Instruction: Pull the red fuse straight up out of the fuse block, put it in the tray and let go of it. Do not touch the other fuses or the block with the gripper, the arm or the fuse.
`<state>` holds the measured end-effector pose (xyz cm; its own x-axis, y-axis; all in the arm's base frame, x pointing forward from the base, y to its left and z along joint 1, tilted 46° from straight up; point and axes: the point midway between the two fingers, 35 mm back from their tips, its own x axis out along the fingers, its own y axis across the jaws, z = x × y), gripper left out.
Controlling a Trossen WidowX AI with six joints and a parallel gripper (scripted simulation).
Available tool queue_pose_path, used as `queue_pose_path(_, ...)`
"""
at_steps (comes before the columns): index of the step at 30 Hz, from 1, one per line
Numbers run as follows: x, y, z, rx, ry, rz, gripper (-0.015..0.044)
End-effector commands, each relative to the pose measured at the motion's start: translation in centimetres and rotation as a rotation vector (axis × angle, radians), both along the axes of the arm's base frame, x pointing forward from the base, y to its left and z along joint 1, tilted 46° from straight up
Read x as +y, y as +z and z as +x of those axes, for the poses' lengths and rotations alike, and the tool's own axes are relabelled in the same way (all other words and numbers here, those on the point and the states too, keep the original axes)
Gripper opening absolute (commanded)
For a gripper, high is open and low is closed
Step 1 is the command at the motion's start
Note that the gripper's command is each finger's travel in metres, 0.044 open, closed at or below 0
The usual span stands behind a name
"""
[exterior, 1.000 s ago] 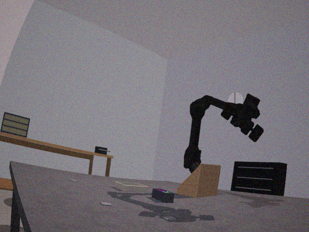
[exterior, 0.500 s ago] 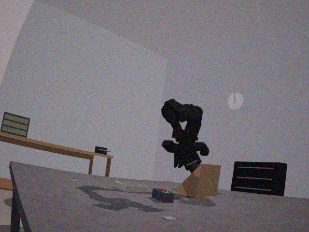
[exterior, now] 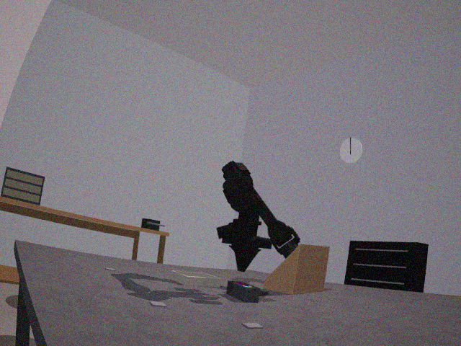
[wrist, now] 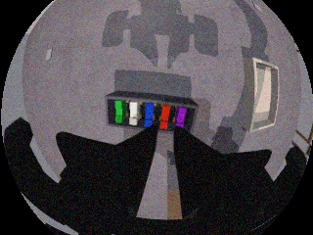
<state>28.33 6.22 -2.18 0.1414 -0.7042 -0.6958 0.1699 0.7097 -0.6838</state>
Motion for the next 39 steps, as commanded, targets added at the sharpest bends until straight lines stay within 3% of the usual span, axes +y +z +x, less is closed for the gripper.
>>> queue_pose_path(1,-0.3,-0.3,-0.2,0.005,-0.011,-0.001,0.0072)
queue_pose_path(39,-2.3,-2.3,0.1,0.004,-0.011,-0.002,0.0072)
